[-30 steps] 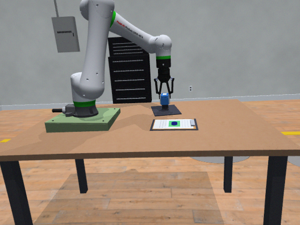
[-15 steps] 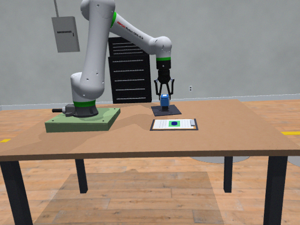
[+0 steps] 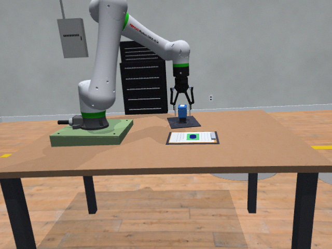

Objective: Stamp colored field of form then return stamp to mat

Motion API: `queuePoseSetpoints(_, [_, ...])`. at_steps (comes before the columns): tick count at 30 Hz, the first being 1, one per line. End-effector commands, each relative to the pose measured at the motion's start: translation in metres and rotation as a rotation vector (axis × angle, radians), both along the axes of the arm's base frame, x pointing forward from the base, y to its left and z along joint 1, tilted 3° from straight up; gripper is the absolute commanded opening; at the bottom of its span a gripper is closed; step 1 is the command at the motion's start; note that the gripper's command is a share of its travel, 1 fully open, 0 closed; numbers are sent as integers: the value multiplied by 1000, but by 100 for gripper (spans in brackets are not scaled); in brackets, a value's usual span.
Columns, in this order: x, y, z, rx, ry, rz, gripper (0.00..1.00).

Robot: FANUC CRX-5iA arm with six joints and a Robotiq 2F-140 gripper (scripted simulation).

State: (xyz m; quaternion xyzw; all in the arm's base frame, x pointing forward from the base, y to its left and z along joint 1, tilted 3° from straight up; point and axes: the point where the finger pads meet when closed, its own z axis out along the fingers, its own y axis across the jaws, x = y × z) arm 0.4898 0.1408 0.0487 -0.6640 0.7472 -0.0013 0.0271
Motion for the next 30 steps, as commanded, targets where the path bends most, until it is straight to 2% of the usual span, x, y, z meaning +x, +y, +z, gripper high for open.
queuePoseSetpoints(1, [0,0,0,0,0,0,54])
queuePoseSetpoints(26, [0,0,1,0,0,0,54])
queuePoseSetpoints(28, [0,0,12,0,0,0,54])
queuePoseSetpoints(30, [-1,-1,38,0,0,0,54])
